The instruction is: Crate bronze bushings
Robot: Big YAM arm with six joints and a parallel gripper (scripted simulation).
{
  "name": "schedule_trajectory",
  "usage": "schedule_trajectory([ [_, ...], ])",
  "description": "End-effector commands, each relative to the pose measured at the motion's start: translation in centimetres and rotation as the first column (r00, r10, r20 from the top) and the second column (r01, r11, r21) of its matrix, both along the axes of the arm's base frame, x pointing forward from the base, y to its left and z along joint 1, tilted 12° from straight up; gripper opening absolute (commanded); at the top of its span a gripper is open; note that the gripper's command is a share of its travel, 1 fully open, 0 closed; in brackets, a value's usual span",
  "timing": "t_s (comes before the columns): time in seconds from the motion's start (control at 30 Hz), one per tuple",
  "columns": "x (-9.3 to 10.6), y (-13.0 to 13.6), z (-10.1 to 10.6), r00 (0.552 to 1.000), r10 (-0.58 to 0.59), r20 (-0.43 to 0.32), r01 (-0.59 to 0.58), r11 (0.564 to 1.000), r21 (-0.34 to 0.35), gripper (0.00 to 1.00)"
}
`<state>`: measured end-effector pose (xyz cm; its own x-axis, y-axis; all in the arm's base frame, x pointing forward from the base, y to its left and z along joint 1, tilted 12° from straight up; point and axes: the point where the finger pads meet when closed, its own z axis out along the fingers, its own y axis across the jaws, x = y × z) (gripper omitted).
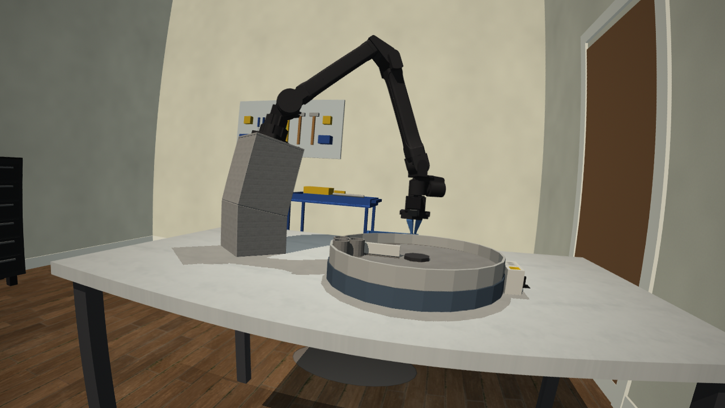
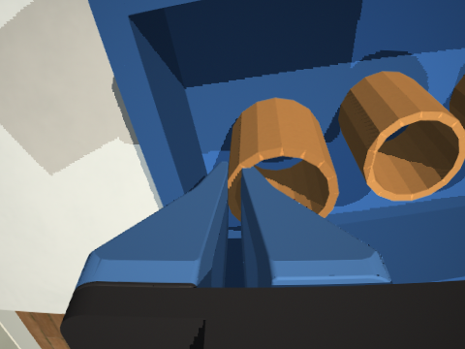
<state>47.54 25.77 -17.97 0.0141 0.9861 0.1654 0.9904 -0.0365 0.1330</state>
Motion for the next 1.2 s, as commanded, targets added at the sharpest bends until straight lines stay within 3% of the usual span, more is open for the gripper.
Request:
schedule_trajectory([
  [0.0, 0.94, 0.81, 0.54, 1.000, -0.002, 0.013, 0.002, 1.000, 0.002, 0.00],
  [1.17, 1.46, 1.12, 0.38, 0.999, -0.002, 0.034, 0.002, 1.000, 0.013, 0.00],
])
